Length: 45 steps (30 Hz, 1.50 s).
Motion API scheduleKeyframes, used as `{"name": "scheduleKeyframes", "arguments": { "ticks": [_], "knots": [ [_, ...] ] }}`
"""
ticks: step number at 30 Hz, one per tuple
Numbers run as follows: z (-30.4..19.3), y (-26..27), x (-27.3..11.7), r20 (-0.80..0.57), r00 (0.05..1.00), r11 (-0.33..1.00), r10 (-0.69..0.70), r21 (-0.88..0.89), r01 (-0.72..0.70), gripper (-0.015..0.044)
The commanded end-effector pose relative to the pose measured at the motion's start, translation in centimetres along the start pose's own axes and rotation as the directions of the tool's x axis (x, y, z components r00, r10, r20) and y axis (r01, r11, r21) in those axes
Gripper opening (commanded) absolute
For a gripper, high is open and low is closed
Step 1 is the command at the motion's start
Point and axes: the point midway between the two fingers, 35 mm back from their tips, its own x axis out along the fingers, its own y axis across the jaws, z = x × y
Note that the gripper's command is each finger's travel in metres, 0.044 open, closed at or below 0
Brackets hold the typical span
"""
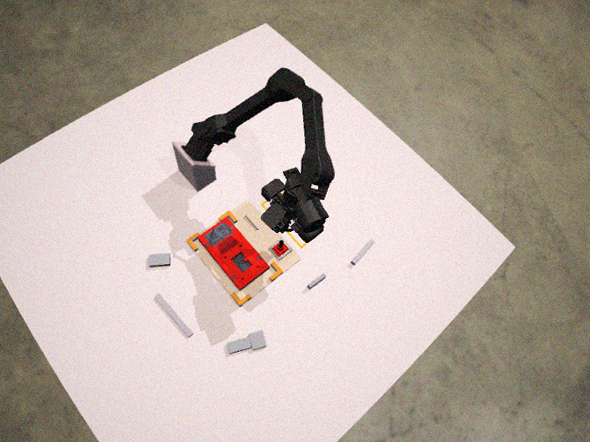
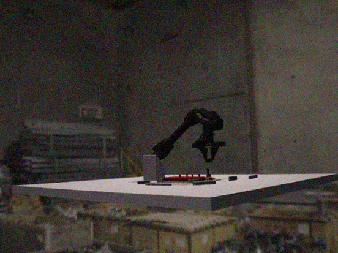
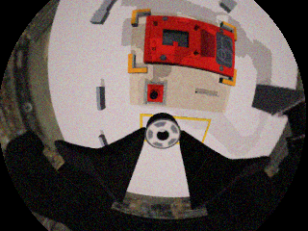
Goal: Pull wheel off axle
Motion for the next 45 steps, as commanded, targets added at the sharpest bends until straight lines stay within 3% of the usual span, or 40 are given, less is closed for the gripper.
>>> {"name": "scheduleKeyframes", "arguments": {
  "ticks": [1, 25, 35, 45],
  "knots": [
    [-1.2, -0.7, -0.2, -0.003, 1.0, 1.0, 0.001, 0.002, -0.001, 0.0],
    [-5.8, -4.2, -0.2, -0.005, 1.0, 1.0, 0.001, 0.0, -0.001, 0.0],
    [-5.8, -4.0, 2.2, -0.004, 1.0, 1.0, 0.001, 0.0, -0.001, 0.0],
    [-5.8, -3.9, 7.5, -0.004, 1.0, 1.0, 0.002, -0.001, -0.002, 0.0]
  ]
}}
